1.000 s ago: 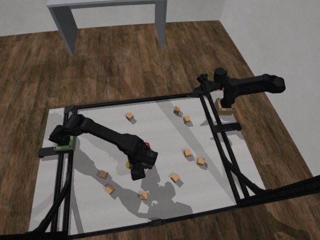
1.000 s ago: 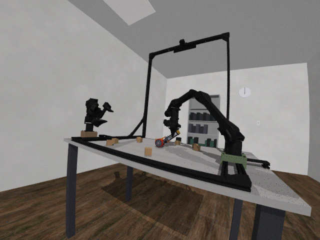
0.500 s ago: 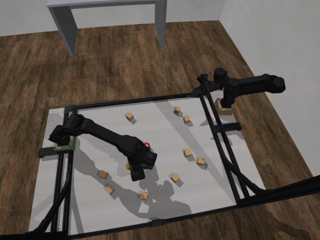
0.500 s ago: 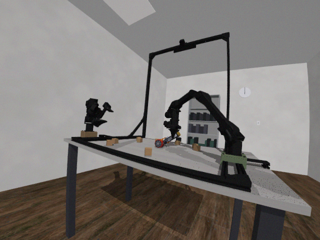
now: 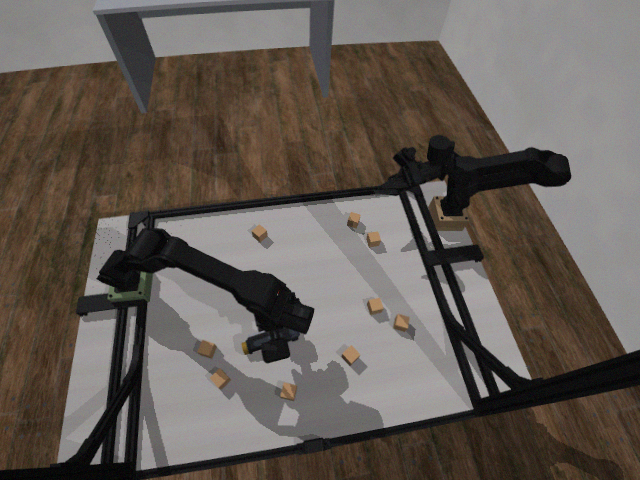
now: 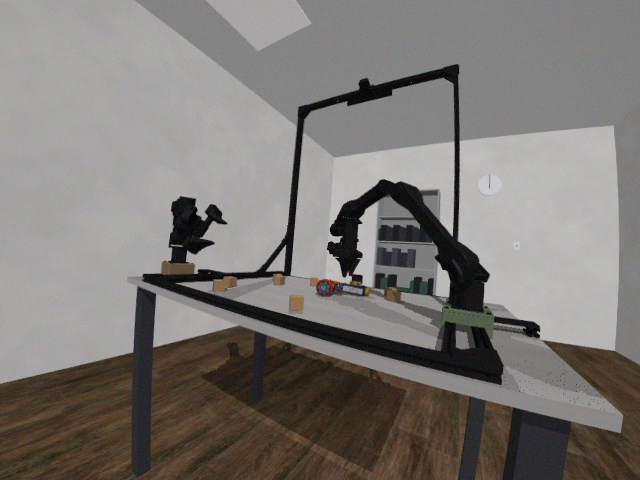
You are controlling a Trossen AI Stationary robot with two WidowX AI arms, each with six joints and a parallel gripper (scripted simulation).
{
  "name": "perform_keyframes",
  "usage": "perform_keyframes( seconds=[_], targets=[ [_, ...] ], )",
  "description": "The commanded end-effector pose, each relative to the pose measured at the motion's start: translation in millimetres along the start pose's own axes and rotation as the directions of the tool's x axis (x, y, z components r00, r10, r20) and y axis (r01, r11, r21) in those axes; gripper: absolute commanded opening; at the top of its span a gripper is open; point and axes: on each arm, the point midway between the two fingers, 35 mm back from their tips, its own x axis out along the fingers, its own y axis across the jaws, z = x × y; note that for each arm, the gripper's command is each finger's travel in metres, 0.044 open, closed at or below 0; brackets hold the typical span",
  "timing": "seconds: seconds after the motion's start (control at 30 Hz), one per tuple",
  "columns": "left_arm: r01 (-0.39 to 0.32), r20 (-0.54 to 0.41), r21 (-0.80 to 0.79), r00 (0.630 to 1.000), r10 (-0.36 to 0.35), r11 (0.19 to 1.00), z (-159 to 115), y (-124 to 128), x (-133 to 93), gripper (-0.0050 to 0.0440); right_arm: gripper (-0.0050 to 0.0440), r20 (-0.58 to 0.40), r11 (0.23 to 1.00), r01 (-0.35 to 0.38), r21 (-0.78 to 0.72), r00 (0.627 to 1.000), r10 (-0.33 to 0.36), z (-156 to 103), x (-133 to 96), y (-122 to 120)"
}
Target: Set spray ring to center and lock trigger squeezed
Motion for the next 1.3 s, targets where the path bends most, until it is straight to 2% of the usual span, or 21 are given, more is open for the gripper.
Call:
perform_keyframes(
  seconds=[0.0,0.27,0.47,0.53,0.6,0.8,1.03,1.1,1.17,1.27],
  targets=[
    [-0.002,0.002,-0.001,1.0,0.002,1.0,0.7,0.8,-0.3,0.04,0.04,-0.009,1.0,0.005,0.009,1.0,-0.005,-3.9,-0.4,-3.8],
    [-0.001,0.002,0.013,1.0,0.001,1.0,1.5,1.5,-0.6,0.04,0.04,-0.009,1.0,0.005,0.009,1.0,-0.005,-3.9,-0.4,-3.8],
    [0.013,0.006,0.369,1.0,-0.016,0.93,23.2,19.9,-7.9,0.04,0.04,-0.009,1.0,0.005,0.009,1.0,-0.005,-3.9,-0.4,-3.8],
    [0.013,0.006,0.369,1.0,-0.016,0.93,23.2,19.9,-7.9,0.04,0.04,-0.009,1.0,0.005,0.009,1.0,-0.005,-3.9,-0.4,-3.8],
    [0.015,0.008,0.516,1.0,-0.022,0.856,30.5,26.9,-10.5,0.04,0.04,-0.009,1.0,0.005,0.009,1.0,-0.005,-3.9,-0.4,-3.8],
    [0.013,0.014,0.763,0.999,-0.037,0.646,47.7,45.4,-16.9,0.04,0.04,-0.009,1.0,0.005,0.009,1.0,-0.005,-3.9,-0.4,-3.8],
    [-0.005,0.023,0.951,0.998,-0.052,0.311,65.0,67.3,-23.8,0.04,0.04,-0.009,1.0,0.005,0.009,1.0,-0.005,-3.9,-0.4,-3.8],
    [-0.005,0.023,0.951,0.998,-0.052,0.311,65.0,67.3,-23.8,0.04,0.04,-0.009,1.0,0.005,0.009,1.0,-0.005,-3.9,-0.4,-3.8],
    [-0.017,0.026,0.989,0.998,-0.057,0.147,71.0,75.8,-26.3,0.04,0.04,-0.009,1.0,0.005,0.009,1.0,-0.005,-3.9,-0.4,-3.8],
    [-0.032,0.031,0.999,0.997,-0.064,-0.014,78.5,87.4,-29.6,0.04,0.04,-0.009,1.0,0.005,0.009,1.0,-0.005,-3.9,-0.4,-3.8]
  ],
)
